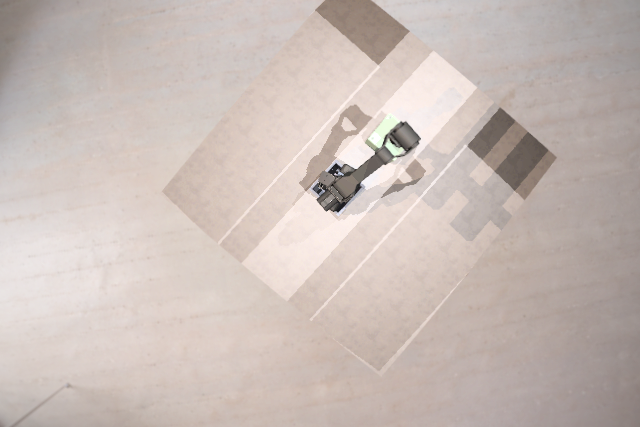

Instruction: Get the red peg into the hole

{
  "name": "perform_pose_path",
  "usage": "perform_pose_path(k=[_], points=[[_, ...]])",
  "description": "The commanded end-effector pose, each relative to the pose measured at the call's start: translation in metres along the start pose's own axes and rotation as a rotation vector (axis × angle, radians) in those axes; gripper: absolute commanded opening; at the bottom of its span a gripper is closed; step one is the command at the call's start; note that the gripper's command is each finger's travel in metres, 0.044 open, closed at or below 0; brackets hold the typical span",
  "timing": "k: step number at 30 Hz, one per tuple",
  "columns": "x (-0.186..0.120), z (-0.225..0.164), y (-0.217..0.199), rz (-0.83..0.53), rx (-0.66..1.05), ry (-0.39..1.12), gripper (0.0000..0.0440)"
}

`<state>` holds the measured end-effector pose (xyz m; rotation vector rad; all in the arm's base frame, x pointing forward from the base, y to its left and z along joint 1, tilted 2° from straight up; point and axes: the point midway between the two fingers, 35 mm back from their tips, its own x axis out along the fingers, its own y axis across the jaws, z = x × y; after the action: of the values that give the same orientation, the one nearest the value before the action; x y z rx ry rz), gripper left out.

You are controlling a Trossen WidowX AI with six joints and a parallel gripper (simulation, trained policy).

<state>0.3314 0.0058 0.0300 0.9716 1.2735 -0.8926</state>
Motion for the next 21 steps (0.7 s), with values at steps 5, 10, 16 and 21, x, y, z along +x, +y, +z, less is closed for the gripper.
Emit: perform_pose_path(k=[5,10,16,21], points=[[0.011,-0.003,-0.002,-0.032,-0.017,0.031,0.0098],[0.008,-0.012,-0.003,-0.045,0.0,0.089,0.0093],[-0.001,-0.023,-0.007,-0.063,0.02,0.149,0.0078],[-0.007,-0.031,-0.009,-0.079,0.035,0.184,0.0062]])
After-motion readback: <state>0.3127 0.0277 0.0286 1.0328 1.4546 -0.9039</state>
